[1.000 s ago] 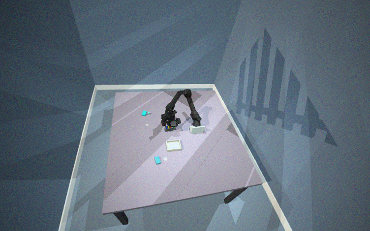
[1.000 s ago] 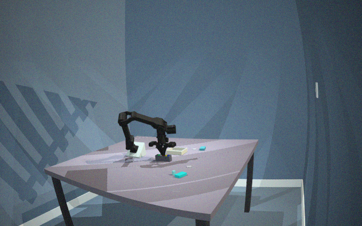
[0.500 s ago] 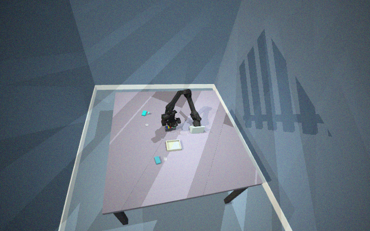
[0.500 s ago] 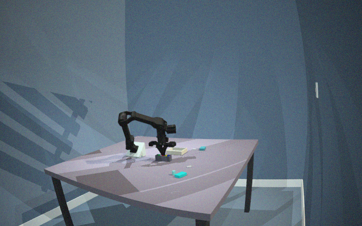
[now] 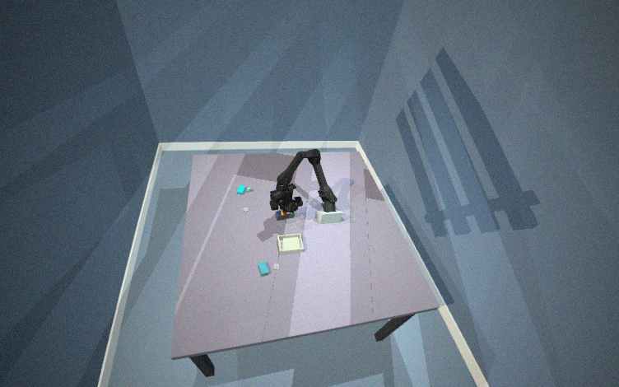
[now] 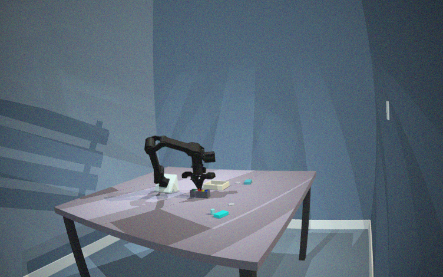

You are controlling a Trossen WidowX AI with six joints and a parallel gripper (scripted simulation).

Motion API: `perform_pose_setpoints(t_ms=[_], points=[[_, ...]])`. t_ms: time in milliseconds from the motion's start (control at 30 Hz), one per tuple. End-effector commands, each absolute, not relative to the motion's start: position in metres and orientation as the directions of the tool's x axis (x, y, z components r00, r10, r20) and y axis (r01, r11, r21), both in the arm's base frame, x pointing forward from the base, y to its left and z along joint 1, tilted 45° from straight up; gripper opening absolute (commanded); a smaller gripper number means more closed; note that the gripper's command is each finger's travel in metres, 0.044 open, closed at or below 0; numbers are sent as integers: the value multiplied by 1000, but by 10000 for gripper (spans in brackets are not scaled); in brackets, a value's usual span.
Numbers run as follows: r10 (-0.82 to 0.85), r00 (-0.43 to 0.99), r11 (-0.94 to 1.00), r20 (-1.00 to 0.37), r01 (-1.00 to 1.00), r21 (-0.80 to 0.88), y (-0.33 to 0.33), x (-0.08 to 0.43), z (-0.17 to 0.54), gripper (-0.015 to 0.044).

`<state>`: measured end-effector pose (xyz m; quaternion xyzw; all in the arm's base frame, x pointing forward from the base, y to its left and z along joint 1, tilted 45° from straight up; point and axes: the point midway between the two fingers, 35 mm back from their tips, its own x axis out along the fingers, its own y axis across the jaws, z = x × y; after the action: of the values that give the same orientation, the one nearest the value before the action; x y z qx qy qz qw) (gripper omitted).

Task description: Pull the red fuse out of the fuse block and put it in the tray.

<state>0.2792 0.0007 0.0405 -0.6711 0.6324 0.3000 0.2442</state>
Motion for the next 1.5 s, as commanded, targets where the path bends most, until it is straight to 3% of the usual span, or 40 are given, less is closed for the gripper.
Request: perform_pose_setpoints(t_ms=[0,1467], points=[[-700,21,-78,-714,-996,47,3,280,43,0],[-701,21,-80,-713,-996,49,18,279,58,0]])
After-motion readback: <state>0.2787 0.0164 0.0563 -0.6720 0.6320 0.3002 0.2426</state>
